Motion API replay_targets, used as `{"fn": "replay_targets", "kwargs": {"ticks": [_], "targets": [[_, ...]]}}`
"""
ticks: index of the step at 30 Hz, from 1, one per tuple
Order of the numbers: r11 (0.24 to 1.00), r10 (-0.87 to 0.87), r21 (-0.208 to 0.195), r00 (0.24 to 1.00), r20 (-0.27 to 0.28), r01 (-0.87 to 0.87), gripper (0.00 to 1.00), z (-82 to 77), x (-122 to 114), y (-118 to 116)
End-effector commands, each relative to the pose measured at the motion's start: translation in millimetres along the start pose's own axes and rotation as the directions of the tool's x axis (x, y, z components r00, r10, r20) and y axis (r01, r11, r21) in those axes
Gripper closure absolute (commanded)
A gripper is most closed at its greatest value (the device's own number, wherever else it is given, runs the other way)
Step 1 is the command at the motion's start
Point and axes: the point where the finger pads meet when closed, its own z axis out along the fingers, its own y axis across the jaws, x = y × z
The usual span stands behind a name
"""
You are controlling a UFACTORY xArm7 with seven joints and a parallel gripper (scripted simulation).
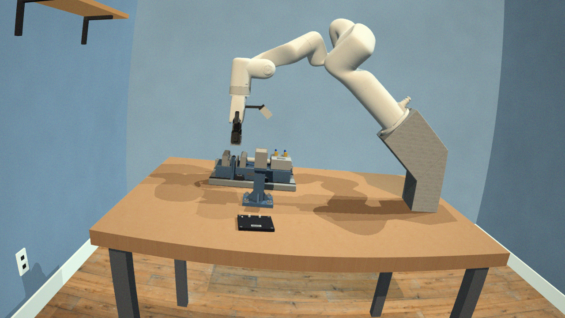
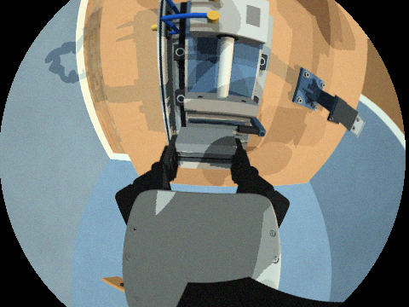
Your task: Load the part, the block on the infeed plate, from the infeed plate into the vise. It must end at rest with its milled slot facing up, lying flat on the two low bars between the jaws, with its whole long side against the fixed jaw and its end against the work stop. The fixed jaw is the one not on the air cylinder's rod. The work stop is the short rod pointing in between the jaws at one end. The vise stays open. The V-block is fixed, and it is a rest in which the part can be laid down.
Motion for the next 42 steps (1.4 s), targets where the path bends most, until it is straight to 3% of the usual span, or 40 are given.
{"fn": "replay_targets", "kwargs": {"ticks": [1,42], "targets": [[1.0,0.0,0.001,1.0,0.003,0.0,1.0,-0.8,-1.0,-0.4],[1.0,-0.001,0.001,1.0,0.003,0.001,1.0,8.4,-1.0,-0.4]]}}
